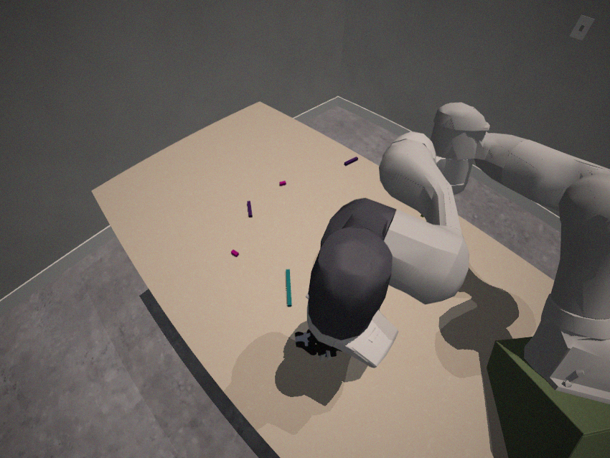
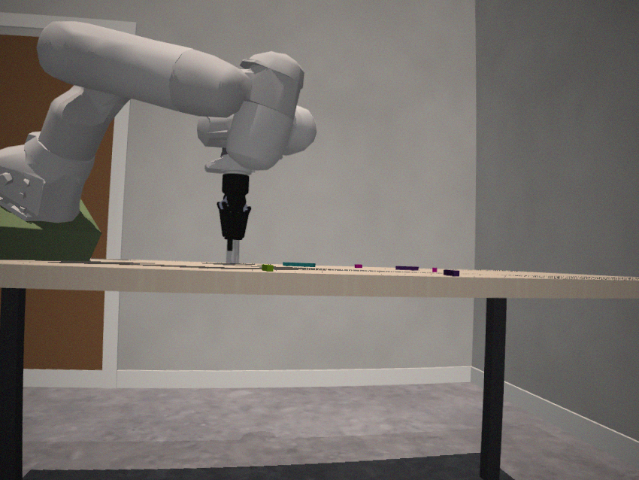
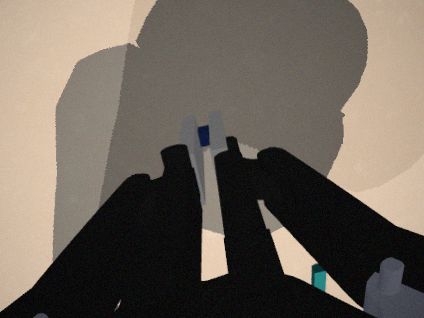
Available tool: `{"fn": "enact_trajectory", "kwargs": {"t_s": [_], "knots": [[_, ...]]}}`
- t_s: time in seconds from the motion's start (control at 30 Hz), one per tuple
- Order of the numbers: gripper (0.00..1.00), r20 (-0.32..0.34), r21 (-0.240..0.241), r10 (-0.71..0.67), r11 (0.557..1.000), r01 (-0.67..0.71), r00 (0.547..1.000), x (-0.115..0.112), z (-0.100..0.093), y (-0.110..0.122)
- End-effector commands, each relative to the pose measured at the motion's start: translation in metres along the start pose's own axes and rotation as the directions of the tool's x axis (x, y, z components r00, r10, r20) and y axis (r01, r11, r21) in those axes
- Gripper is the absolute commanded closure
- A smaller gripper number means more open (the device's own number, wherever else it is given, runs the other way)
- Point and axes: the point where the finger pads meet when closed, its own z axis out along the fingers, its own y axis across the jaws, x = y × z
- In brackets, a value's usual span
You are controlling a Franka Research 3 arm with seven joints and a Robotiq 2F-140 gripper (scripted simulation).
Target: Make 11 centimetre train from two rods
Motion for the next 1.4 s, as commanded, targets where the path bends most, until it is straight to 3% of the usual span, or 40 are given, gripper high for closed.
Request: {"fn": "enact_trajectory", "kwargs": {"t_s": [0.0,0.67,1.1,1.37], "knots": [[0.88,-0.001,0.0,-0.001,1.0,0.001,1.0,-0.001,0.001,0.001],[0.77,-0.001,0.0,-0.001,1.0,0.001,1.0,-0.001,0.001,0.001],[0.77,-0.001,0.0,-0.001,1.0,0.001,1.0,-0.001,0.0,0.001],[0.77,-0.001,0.0,-0.001,1.0,0.001,1.0,-0.001,-0.02,0.001]]}}
